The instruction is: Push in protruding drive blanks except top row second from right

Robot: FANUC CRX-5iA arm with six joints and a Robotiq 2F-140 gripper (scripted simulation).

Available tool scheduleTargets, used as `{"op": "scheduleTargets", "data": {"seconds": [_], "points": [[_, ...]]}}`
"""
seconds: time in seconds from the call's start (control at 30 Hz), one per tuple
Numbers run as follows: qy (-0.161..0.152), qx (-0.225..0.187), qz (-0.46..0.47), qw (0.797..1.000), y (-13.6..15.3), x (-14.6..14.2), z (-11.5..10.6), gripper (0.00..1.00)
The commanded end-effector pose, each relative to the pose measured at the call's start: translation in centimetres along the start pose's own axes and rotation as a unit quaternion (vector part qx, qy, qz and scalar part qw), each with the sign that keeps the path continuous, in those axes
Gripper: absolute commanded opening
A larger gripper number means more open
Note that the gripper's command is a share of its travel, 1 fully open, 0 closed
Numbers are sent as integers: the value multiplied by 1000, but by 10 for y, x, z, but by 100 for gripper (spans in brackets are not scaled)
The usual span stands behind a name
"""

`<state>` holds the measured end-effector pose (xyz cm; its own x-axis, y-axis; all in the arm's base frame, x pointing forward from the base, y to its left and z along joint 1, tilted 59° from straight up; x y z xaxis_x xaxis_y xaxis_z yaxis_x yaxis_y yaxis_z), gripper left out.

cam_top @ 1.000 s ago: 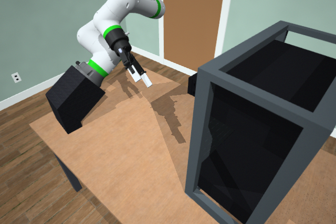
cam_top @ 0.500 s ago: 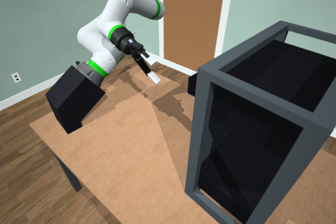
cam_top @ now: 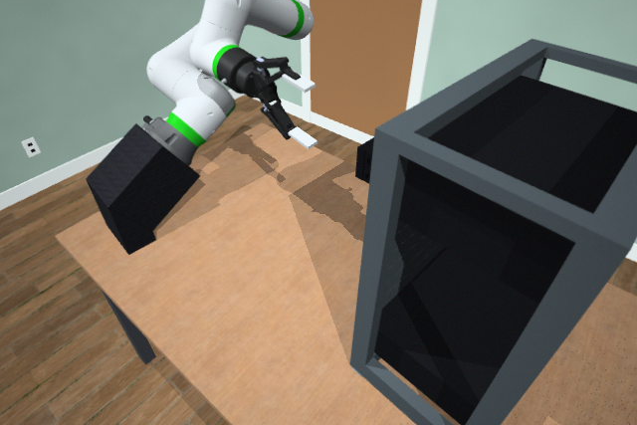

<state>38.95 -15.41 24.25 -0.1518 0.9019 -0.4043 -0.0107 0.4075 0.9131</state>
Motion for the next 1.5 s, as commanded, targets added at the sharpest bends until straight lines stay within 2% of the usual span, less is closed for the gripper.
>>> {"op": "scheduleTargets", "data": {"seconds": [0.0,0.57,1.47], "points": [[-24,-5,-30,999,5,-10,3,100],[-58,-9,-73,996,12,-24,7,100],[-61,-9,-76,995,12,-26,7,100]]}}
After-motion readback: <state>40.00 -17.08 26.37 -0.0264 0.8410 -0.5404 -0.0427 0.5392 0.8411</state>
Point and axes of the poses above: the point where the finger pads meet when closed, its own z axis out along the fingers, its own x axis across the jaws, y = z × x, the point moved 10 cm from there along -z, back along the fingers, and after that the axes turned 2 degrees about -z, right-handed, at the moved point
